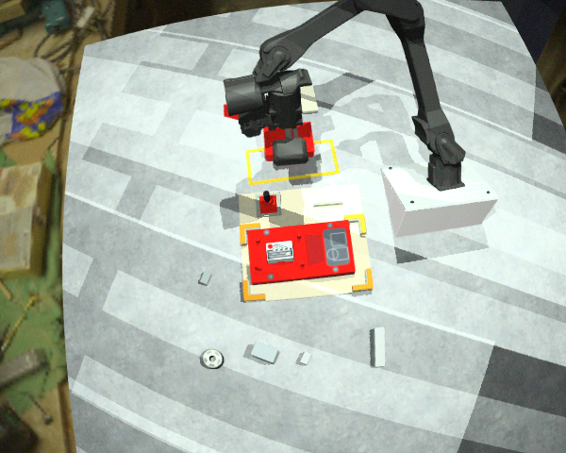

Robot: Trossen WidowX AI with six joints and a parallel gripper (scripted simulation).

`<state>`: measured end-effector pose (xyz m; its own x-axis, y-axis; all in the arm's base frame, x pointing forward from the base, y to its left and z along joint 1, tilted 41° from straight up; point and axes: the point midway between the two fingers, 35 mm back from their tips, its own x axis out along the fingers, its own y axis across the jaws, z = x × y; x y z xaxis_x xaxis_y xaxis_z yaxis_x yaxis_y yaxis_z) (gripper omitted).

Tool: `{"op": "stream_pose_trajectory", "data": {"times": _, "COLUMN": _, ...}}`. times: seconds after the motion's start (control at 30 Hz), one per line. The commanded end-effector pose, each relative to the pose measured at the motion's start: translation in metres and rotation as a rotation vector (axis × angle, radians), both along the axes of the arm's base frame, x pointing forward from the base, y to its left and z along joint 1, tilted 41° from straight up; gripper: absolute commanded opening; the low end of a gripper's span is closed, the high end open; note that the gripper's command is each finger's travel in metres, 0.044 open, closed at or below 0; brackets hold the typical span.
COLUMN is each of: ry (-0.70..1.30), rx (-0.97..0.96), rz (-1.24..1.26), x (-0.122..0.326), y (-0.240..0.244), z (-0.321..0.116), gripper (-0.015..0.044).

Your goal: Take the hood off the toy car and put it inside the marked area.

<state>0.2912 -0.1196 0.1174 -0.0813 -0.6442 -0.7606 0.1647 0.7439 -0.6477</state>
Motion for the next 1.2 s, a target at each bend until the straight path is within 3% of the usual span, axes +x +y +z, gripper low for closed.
{"op": "stream_pose_trajectory", "data": {"times": 0.0, "ry": 0.008, "rx": -0.003, "rz": 0.005, "x": -0.001, "y": -0.001, "z": -0.003, "gripper": 0.0}}
{"op": "stream_pose_trajectory", "data": {"times": 1.17, "ry": 0.007, "rx": -0.003, "rz": 0.005, "x": -0.003, "y": -0.016, "z": -0.019, "gripper": 0.0}}
